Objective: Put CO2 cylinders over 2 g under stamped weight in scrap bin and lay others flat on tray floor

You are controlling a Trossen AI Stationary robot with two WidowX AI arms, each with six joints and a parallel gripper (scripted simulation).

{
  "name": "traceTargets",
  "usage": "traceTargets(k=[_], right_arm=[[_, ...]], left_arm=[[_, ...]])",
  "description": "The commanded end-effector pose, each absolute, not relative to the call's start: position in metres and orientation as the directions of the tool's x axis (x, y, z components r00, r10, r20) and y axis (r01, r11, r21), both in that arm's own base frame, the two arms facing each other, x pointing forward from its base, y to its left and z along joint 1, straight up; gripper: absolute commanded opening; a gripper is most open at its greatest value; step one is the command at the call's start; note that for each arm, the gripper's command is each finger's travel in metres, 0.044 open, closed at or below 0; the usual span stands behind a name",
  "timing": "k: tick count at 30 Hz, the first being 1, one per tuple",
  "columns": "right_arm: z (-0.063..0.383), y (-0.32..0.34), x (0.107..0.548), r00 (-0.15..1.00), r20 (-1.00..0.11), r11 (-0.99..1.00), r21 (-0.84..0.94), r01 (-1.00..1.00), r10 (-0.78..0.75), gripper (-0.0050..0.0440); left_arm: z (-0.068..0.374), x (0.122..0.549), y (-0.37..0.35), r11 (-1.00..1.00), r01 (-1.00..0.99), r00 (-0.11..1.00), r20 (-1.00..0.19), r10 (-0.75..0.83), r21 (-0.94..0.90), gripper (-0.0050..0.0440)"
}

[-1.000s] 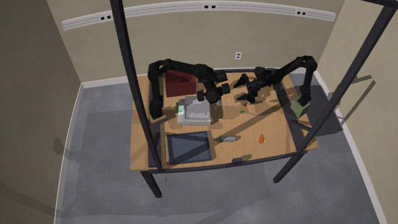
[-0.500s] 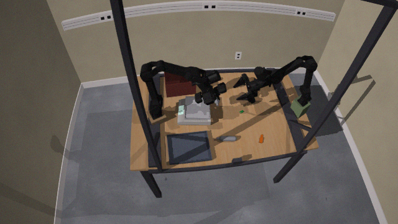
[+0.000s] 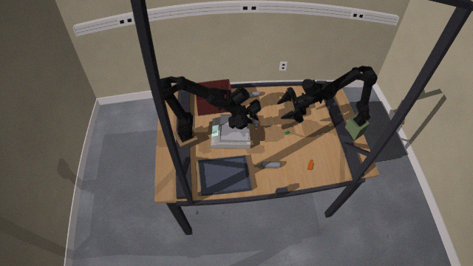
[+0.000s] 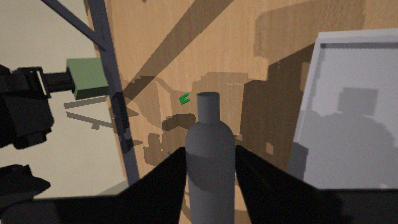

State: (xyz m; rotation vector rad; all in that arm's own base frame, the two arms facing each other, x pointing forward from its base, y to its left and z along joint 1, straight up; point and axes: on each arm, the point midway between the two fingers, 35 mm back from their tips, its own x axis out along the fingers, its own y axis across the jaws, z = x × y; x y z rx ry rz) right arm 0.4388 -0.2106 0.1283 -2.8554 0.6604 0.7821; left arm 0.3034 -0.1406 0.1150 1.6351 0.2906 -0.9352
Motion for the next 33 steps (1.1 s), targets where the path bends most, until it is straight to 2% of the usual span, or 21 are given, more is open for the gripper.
traceTargets(k=[1, 26, 27, 33], right_arm=[[0.143, -0.211, 0.441, 0.788, -0.479, -0.899, 0.006, -0.439, -0.388, 0.0440], [0.143, -0.211, 0.441, 0.788, -0.479, -0.899, 0.006, -0.439, -0.388, 0.0440], [0.143, -0.211, 0.441, 0.788, -0.479, -0.899, 0.006, -0.439, -0.388, 0.0440], [0.143, -0.211, 0.441, 0.788, -0.479, -0.899, 0.006, -0.439, -0.388, 0.0440]], left_arm=[[0.121, 0.306, -0.142, -0.267, 0.555, 0.720, -0.616, -0.320, 0.787, -0.0050], [0.102, 0.314, -0.146, -0.167, 0.338, 0.845, -0.377, -0.379, 0.926, -0.0050], [0.109, 0.317, -0.148, -0.148, 0.297, 0.861, -0.332, -0.386, 0.943, -0.0050], [0.094, 0.317, -0.147, -0.139, 0.277, 0.867, -0.310, -0.390, 0.951, -0.0050]])
